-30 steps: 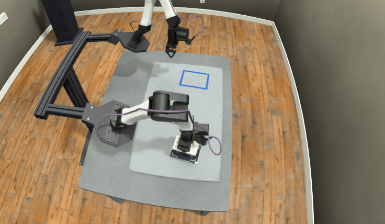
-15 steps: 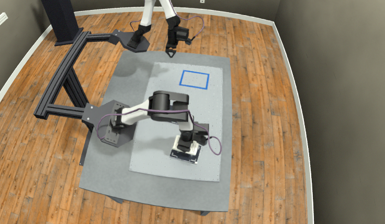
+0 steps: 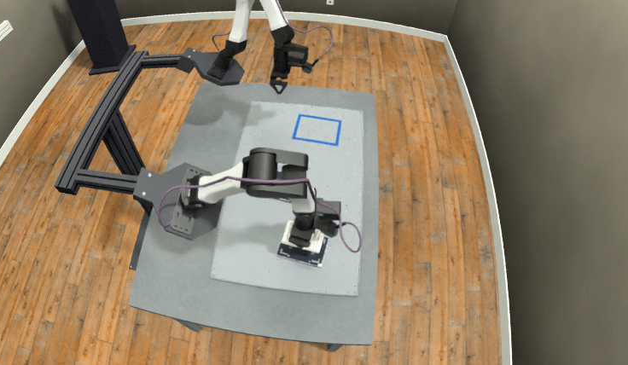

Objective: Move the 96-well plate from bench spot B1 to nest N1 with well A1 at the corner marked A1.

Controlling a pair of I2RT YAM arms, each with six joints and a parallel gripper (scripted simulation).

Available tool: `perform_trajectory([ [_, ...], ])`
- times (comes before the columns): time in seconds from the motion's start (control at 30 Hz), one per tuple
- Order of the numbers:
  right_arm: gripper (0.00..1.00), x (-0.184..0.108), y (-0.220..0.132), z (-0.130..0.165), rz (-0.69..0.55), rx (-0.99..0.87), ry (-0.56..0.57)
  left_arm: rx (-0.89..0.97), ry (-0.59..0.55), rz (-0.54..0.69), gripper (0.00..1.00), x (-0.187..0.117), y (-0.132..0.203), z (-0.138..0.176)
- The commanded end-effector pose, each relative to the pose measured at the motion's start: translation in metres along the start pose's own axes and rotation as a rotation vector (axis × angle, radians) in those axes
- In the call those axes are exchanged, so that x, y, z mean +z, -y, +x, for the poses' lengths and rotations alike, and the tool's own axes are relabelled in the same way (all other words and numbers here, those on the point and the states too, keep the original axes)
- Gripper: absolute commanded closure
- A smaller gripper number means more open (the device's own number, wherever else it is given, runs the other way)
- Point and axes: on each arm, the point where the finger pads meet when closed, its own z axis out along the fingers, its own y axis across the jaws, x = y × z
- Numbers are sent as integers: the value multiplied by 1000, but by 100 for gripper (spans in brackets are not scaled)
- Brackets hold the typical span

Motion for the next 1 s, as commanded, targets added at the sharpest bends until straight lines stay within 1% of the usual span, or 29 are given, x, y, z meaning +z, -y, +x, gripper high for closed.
perform_trajectory([
  [0.0,100,6,-3,13,2,-25,-32,2,2,1,0,-1,-1,-1],
  [0.13,100,6,-3,13,2,-25,-33,2,2,1,0,-1,-1,-1],
  [0.17,100,8,-3,7,-2,-17,-16,2,2,1,0,-1,-1,-1],
  [0.3,100,15,0,0,-4,-1,-4,2,2,1,0,-1,-1,-1],
  [0.97,100,45,1,1,-4,-2,-5,2,2,1,0,-1,-1,-1],
])
